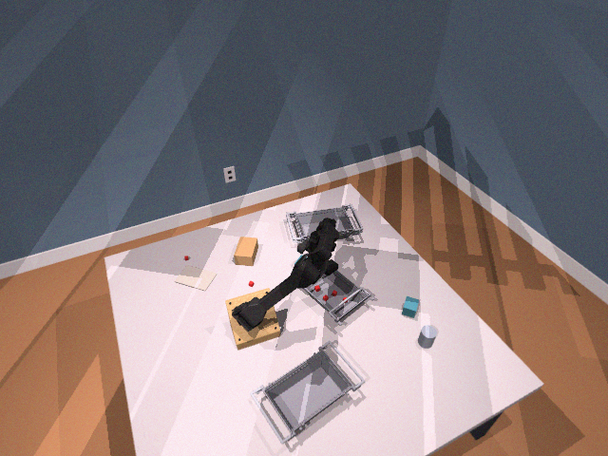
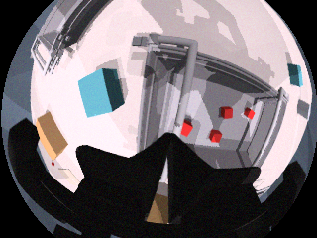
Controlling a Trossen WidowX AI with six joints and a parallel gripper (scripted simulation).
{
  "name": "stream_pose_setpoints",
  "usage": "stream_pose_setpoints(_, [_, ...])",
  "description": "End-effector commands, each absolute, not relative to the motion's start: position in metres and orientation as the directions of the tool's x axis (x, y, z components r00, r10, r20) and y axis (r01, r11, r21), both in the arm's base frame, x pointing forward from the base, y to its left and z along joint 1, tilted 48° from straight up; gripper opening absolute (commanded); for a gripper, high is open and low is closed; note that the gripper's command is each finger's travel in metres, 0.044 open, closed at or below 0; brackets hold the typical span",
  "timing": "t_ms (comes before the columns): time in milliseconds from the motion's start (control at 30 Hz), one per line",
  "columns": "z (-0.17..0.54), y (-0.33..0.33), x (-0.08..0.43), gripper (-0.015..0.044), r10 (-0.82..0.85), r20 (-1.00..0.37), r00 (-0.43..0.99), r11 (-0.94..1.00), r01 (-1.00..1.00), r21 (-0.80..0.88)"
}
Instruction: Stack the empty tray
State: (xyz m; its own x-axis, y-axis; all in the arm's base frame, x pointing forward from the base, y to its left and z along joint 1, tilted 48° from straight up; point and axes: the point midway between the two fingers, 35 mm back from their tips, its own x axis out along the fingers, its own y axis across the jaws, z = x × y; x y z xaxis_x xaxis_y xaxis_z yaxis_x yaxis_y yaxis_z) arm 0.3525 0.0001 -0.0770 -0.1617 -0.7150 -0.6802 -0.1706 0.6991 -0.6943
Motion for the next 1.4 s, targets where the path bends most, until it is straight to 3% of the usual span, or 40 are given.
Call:
stream_pose_setpoints(0, [-0.077, 0.0, 0.353, 0.0, -0.715, -0.68, -0.161, 0.699, -0.171, -0.694])
stream_pose_setpoints(400, [-0.077, 0.0, 0.353, 0.0, -0.715, -0.68, -0.161, 0.699, -0.171, -0.694])
stream_pose_setpoints(667, [-0.073, 0.005, 0.355, 0.021, -0.714, -0.681, -0.161, 0.7, -0.171, -0.694])
stream_pose_setpoints(933, [-0.014, 0.066, 0.367, 0.042, -0.712, -0.683, -0.162, 0.702, -0.171, -0.691])
stream_pose_setpoints(1000, [-0.033, 0.043, 0.365, 0.044, -0.714, -0.68, -0.168, 0.7, -0.164, -0.695])
stream_pose_setpoints(1200, [0.033, -0.014, 0.36, 0.044, -0.672, -0.722, -0.166, 0.658, 0.315, -0.684])
stream_pose_setpoints(1367, [0.085, -0.064, 0.335, 0.044, -0.64, -0.754, -0.148, 0.478, 0.692, -0.541])
